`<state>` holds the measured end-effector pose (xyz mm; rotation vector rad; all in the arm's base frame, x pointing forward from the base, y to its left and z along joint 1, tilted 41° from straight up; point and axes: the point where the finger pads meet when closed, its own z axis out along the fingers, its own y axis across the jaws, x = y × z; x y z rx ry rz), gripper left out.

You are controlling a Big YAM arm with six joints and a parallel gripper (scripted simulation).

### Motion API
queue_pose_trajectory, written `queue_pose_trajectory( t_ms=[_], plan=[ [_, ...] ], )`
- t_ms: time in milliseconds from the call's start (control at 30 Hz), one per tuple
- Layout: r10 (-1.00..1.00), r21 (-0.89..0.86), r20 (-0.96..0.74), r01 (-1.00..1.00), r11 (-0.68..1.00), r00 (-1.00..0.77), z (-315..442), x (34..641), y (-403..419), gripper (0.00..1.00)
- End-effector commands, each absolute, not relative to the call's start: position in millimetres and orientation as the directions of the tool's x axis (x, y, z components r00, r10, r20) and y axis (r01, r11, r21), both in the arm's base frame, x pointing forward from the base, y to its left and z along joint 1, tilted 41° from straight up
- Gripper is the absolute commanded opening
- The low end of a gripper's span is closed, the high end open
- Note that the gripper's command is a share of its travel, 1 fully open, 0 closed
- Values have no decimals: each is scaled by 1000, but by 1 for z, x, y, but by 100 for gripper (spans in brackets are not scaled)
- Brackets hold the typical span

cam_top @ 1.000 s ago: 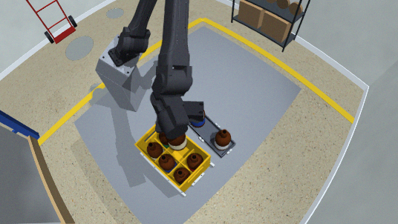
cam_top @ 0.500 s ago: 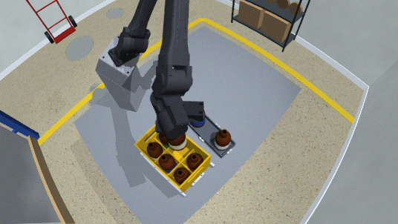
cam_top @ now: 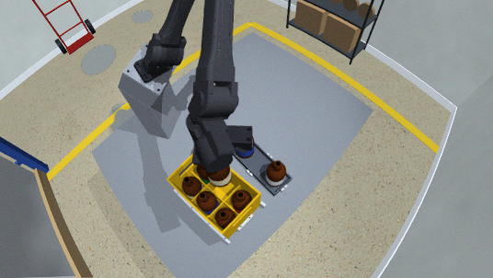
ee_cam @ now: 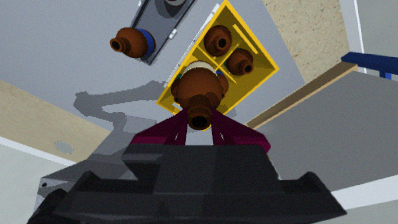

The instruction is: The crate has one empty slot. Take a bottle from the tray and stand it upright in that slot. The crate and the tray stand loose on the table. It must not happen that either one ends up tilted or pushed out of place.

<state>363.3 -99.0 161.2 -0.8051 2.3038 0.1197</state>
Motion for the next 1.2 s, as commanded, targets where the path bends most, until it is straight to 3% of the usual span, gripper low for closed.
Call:
queue_pose_trajectory(
  t_ms=[0, 1167],
  plan=[
    [-525, -165, -641, -568, 806, -560, 170, 369, -112, 0],
    [-529, -174, -643, -567, 805, -554, 168, 362, -108, 0]
  ],
)
